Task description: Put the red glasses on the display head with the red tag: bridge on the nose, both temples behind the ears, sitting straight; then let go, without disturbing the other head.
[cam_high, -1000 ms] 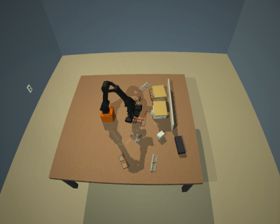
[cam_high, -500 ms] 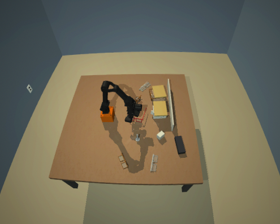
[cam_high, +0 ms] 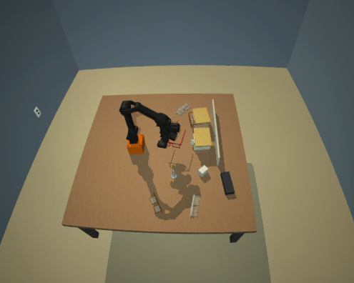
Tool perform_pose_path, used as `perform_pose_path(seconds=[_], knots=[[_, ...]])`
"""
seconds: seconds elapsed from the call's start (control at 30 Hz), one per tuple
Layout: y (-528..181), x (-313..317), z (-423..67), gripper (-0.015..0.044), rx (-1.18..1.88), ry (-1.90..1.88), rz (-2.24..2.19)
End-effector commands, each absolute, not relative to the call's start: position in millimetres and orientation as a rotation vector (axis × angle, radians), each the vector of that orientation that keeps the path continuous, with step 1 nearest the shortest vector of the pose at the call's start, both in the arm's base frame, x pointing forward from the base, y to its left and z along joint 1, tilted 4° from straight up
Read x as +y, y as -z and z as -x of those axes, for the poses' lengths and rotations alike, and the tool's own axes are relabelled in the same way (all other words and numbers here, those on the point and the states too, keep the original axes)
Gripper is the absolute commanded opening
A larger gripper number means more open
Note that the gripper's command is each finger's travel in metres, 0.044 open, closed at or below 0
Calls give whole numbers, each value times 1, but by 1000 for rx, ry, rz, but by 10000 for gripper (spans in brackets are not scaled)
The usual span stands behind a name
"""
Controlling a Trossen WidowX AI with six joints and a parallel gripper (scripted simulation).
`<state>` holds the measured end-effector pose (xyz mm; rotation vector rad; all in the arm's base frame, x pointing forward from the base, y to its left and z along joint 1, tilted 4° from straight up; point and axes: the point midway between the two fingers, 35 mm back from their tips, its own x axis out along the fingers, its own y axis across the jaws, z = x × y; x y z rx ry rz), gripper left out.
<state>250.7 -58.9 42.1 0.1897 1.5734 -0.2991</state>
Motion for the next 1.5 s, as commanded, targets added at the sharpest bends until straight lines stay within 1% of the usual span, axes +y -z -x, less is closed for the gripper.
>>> perform_pose_path(seconds=[0.0, 0.63, 1.47], knots=[[-49, -57, -250, 0, 1577, 300, -197], [-58, -8, -266, 0, 1418, 646, -342], [-77, 75, -272, 0, 995, 950, -672]])
